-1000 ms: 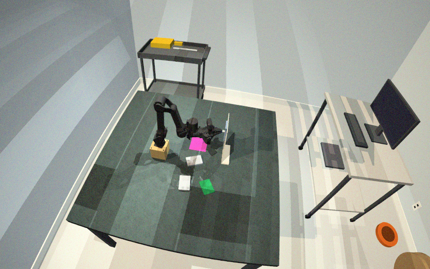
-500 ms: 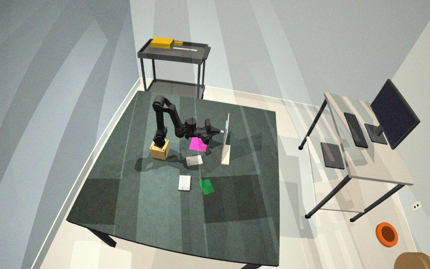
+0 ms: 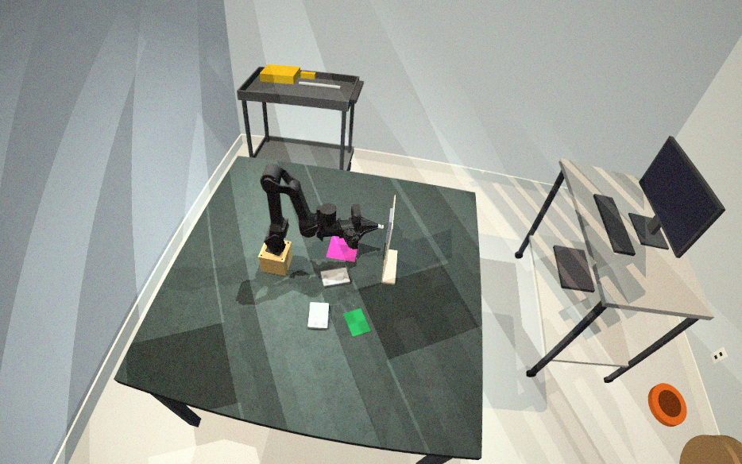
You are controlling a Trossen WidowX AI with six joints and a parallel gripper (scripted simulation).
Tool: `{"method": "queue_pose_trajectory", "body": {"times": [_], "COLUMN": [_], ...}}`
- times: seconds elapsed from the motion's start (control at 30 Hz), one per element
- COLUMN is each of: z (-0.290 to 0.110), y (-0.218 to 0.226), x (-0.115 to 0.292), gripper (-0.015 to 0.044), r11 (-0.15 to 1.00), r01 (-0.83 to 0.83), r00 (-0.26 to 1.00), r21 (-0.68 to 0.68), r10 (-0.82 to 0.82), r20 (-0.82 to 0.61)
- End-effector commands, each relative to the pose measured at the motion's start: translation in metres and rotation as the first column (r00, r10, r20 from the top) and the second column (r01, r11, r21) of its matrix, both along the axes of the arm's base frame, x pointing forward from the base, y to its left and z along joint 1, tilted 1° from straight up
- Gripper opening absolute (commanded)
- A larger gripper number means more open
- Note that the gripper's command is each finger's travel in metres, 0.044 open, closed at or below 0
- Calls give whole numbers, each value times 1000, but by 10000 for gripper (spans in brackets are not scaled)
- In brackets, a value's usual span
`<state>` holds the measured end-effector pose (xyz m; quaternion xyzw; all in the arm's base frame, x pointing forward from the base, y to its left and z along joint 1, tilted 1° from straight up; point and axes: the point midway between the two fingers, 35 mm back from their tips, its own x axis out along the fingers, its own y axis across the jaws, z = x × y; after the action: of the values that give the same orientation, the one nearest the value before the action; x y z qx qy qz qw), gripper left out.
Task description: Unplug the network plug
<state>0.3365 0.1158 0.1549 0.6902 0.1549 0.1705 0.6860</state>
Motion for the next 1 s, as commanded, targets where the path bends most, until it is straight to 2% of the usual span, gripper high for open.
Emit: {"method": "queue_pose_trajectory", "body": {"times": [0.0,0.97], "z": [4,3], "y": [-1,-4], "x": [-4,-19], "gripper": [0,0], "r11": [1000,1000], "r01": [-1,-1], "r00": [1000,1000], "r21": [6,6], "r10": [1,1], "r20": [9,8]}}
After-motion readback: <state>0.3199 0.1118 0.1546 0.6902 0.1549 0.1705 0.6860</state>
